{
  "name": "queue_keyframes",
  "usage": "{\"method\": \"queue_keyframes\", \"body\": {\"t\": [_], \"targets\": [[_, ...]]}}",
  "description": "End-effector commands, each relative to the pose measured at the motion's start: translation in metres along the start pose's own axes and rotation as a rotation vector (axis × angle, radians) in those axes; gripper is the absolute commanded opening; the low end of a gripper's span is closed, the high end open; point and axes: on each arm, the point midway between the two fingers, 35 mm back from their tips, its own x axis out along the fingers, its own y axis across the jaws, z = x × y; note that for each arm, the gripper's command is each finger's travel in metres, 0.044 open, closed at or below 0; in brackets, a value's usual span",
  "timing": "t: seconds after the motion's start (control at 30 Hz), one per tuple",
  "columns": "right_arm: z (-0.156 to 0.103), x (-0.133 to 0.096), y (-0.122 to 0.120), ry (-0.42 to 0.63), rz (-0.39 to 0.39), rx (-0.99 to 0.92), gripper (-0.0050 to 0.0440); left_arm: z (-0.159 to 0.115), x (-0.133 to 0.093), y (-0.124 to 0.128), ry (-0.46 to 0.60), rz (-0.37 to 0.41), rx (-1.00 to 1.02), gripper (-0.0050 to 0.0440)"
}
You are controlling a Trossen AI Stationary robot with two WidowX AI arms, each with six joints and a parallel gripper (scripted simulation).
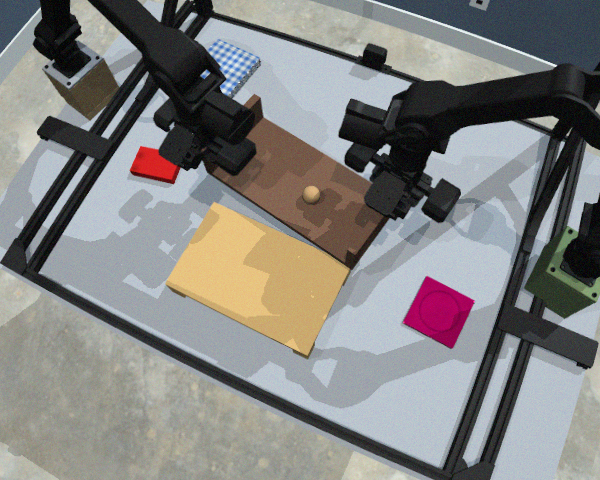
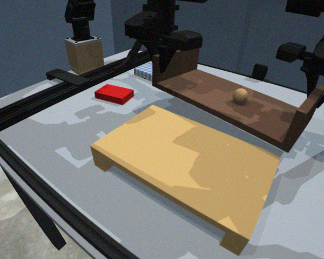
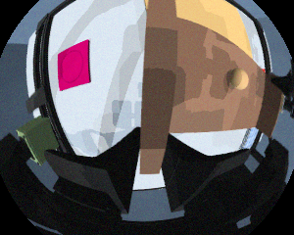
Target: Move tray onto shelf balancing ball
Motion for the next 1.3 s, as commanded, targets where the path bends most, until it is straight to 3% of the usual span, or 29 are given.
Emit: {"method": "queue_keyframes", "body": {"t": [0.0,1.27], "targets": [[0.002,-0.001,0.000,0.005,0.000,-0.001,0.0020,0.002,-0.001,0.000,0.004,-0.001,-0.001,0.0020],[0.014,-0.001,0.002,0.008,0.001,-0.001,0.0020,0.014,-0.001,0.002,0.007,0.000,-0.001,0.0020]]}}
